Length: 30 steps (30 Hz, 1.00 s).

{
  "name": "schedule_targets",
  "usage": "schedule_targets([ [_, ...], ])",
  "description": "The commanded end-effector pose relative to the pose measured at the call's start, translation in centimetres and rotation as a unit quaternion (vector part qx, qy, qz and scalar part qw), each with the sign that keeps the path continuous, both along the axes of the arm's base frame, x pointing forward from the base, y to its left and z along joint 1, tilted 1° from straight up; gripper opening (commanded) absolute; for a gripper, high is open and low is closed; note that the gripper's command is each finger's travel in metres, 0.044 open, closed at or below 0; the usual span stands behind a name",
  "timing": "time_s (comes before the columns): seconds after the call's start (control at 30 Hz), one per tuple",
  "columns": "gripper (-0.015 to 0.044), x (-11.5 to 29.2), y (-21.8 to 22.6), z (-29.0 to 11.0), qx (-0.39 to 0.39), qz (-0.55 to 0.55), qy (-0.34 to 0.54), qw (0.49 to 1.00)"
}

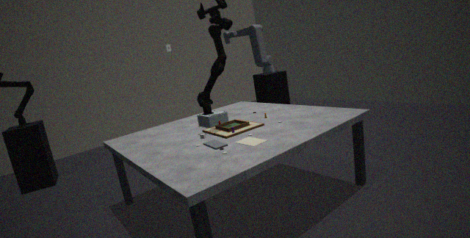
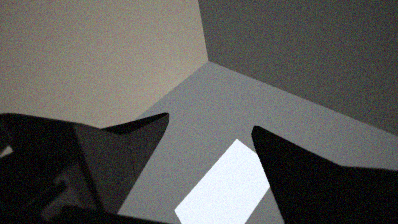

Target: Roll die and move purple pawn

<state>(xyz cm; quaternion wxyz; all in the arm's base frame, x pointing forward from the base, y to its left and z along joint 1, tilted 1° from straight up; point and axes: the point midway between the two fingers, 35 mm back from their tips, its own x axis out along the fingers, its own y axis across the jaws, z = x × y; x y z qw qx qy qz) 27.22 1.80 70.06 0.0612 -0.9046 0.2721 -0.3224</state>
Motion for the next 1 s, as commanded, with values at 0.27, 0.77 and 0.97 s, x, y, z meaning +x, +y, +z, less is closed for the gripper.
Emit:
schedule_targets([
  [0.27, 0.0275, -9.9, -1.5, 3.8, 0.048, 0.094, -0.139, 0.985],
  [0.77, 0.0275, -22.7, -13.6, 3.9, 0.198, 0.217, -0.342, 0.893],
  [0.97, 0.0275, -24.2, -20.0, 1.5, 0.275, 0.247, -0.392, 0.842],
])
